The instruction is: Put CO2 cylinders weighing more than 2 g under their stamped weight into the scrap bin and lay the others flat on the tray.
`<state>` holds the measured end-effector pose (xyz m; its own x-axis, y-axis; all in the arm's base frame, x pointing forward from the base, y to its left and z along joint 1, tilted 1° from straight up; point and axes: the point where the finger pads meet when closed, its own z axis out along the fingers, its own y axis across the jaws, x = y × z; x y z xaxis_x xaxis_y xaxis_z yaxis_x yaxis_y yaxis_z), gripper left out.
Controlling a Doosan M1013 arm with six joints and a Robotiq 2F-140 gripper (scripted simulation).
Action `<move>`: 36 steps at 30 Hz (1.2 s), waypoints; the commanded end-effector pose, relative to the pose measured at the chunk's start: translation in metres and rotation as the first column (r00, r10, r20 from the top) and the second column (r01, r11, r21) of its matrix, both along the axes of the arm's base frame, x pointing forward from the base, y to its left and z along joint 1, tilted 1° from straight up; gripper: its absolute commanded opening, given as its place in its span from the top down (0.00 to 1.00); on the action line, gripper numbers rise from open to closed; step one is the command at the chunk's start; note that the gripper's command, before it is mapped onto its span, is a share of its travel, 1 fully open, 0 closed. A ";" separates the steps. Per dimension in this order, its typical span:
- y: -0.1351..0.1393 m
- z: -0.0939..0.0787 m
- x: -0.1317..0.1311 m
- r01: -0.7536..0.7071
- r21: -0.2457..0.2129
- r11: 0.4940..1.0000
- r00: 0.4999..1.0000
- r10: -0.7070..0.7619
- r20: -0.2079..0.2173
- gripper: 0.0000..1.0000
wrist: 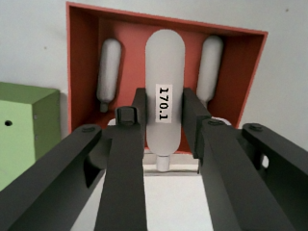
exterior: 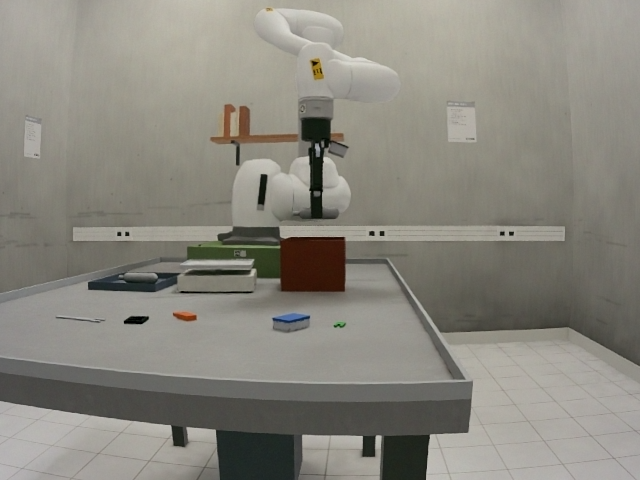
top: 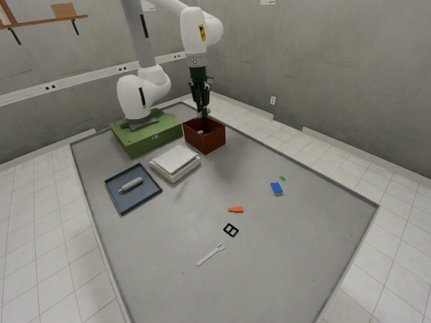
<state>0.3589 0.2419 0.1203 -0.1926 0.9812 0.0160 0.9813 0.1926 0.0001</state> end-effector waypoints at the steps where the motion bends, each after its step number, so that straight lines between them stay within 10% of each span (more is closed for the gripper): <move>1: 0.001 -0.002 0.000 0.000 0.000 1.000 1.000 0.000 0.001 0.90; 36: 0.001 -0.038 0.000 0.000 0.000 1.000 1.000 0.000 0.001 0.90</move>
<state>0.3587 0.2430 0.0828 -0.1923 0.9812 0.0151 0.9813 0.1923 0.0000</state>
